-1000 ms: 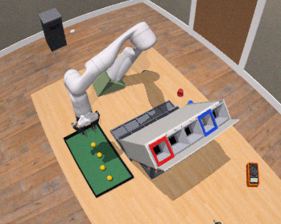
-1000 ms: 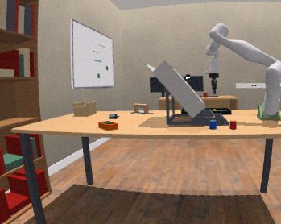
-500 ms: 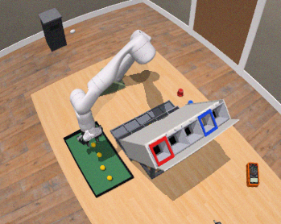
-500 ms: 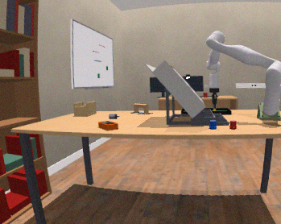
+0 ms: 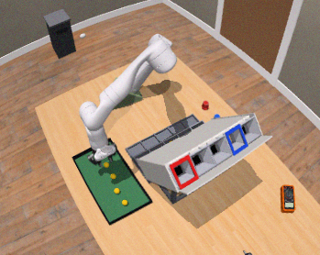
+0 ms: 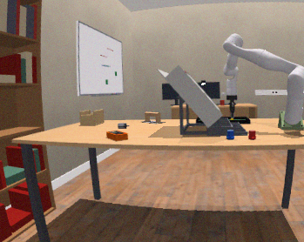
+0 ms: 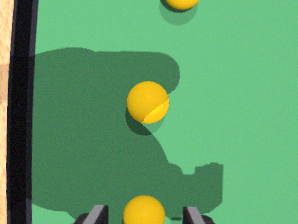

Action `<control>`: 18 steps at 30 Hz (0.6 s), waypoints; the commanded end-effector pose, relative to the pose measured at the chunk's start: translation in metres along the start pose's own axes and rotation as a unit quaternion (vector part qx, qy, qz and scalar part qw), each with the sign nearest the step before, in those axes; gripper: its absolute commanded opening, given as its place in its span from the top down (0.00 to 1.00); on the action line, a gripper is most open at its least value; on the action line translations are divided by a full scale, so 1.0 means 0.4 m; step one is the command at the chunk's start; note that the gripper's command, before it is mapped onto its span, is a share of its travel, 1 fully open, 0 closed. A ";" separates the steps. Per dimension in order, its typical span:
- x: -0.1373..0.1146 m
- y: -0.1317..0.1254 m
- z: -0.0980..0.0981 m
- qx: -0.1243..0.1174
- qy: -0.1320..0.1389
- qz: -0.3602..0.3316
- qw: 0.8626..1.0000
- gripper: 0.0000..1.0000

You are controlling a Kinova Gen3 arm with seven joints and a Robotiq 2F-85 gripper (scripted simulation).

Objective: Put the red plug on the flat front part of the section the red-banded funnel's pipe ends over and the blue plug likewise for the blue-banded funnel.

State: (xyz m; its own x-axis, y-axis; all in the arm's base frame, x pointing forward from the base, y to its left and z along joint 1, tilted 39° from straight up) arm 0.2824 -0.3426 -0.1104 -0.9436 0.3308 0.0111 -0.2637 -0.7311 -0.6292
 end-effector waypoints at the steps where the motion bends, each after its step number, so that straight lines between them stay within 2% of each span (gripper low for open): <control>1: -0.001 0.001 0.003 0.001 0.001 0.000 1.000 0.50; 3: -0.001 0.001 0.003 0.001 0.001 0.000 1.000 0.50; 4: -0.001 0.001 -0.017 0.001 0.001 0.000 1.000 0.50; 18: -0.001 0.001 -0.017 0.001 0.001 0.000 1.000 0.50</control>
State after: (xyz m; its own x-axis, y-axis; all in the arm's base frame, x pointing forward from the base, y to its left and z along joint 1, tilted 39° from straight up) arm 0.2842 -0.3379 -0.1166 -0.9436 0.3308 0.0111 -0.2637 -0.7312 -0.6292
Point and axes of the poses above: the point where the finger pads meet when closed, its own z axis back along the fingers, its own y axis across the jaws, x = y × z, the point moved 7 cm from there along z, back along the fingers, and after that the axes turned 10 degrees about -z, right-handed, at the moved point
